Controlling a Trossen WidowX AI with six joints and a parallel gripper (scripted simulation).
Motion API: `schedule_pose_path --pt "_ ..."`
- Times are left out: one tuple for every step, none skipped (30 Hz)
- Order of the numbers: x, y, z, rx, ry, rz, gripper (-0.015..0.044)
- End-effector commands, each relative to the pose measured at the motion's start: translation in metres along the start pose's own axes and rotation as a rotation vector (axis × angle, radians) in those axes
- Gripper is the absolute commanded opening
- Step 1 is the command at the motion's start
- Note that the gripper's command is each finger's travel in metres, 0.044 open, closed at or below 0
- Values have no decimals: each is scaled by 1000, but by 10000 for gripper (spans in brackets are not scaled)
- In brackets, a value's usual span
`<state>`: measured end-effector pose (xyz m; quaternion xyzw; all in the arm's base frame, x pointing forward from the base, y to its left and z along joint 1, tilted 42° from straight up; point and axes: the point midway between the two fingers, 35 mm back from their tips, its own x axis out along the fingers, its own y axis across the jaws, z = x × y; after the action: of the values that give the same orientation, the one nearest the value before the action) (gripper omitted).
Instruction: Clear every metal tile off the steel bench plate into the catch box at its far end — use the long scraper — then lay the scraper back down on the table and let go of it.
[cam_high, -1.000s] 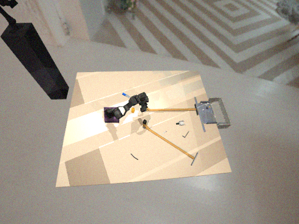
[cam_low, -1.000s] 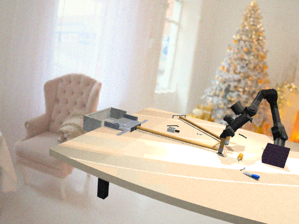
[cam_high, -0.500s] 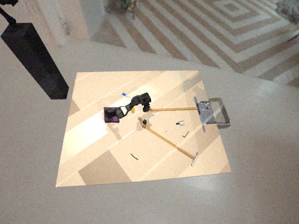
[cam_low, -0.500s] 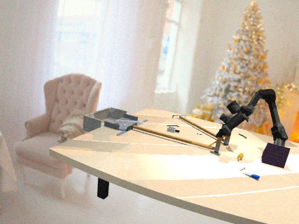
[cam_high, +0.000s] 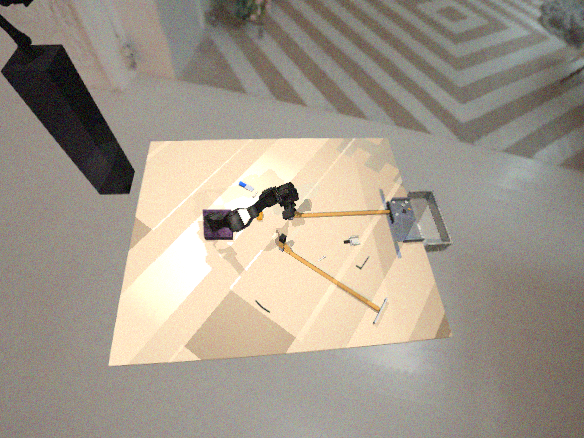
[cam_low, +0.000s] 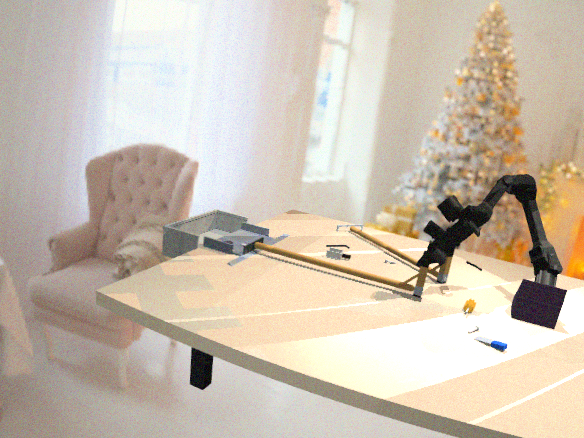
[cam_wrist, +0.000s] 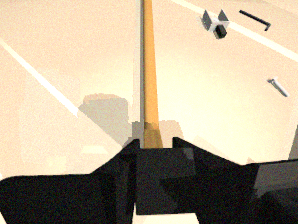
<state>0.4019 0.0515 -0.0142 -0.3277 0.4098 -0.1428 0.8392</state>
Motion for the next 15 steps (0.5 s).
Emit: schedule_pose_path --pt "2 2 7 1 -7 6 0" --pt "3 2 8 1 -7 6 0" --pt "4 2 9 1 -8 6 0" --pt "5 2 10 1 -8 6 0" --pt "5 2 11 1 -8 6 0" --pt "6 2 12 1 -8 6 0" --pt "7 3 13 1 -8 6 0" --pt "8 3 14 1 -8 6 0" --pt "8 3 14 1 -8 6 0" --pt "9 3 15 1 -8 6 0" --pt "10 3 16 1 -8 6 0" --pt "11 3 17 1 -8 6 0" --pt "11 4 18 1 -8 6 0" --pt "12 4 19 1 -8 6 0" --pt "13 4 20 1 -8 6 0"
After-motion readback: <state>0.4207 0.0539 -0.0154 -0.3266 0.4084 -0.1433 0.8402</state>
